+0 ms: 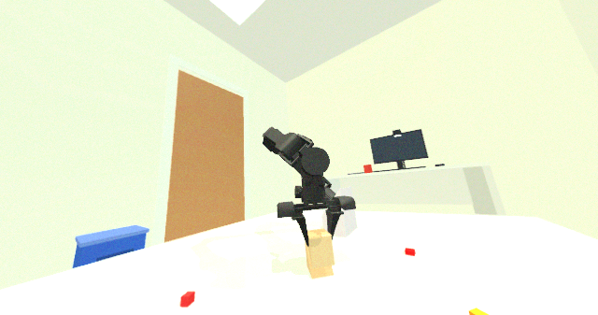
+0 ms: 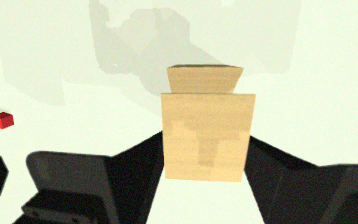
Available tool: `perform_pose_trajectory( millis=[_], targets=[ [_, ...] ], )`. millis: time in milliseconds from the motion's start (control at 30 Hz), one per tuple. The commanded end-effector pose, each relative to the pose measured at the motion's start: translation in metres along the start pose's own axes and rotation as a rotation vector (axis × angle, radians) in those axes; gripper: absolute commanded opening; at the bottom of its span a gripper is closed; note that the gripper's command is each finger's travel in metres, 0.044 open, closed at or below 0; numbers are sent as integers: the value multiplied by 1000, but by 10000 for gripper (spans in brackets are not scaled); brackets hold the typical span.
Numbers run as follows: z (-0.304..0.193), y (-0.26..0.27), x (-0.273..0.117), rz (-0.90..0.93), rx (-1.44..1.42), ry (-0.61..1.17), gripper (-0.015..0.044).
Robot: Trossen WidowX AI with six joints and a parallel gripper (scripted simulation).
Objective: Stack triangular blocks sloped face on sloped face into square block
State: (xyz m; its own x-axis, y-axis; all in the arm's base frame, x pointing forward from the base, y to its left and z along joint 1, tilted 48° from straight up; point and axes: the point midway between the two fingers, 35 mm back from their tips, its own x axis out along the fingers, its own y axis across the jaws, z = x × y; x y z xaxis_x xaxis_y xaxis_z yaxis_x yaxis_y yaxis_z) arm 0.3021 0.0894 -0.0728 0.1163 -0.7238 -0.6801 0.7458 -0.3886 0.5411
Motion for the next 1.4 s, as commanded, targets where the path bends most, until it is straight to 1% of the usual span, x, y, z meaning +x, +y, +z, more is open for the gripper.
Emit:
perform_pose_trajectory(
  millis=[0, 533, 1367],
  targets=[
    [1, 0, 1, 5, -4, -2, 0],
    [1, 0, 2, 9, -8, -4, 0],
    [7, 1, 17, 11, -9, -5, 0]
  ],
)
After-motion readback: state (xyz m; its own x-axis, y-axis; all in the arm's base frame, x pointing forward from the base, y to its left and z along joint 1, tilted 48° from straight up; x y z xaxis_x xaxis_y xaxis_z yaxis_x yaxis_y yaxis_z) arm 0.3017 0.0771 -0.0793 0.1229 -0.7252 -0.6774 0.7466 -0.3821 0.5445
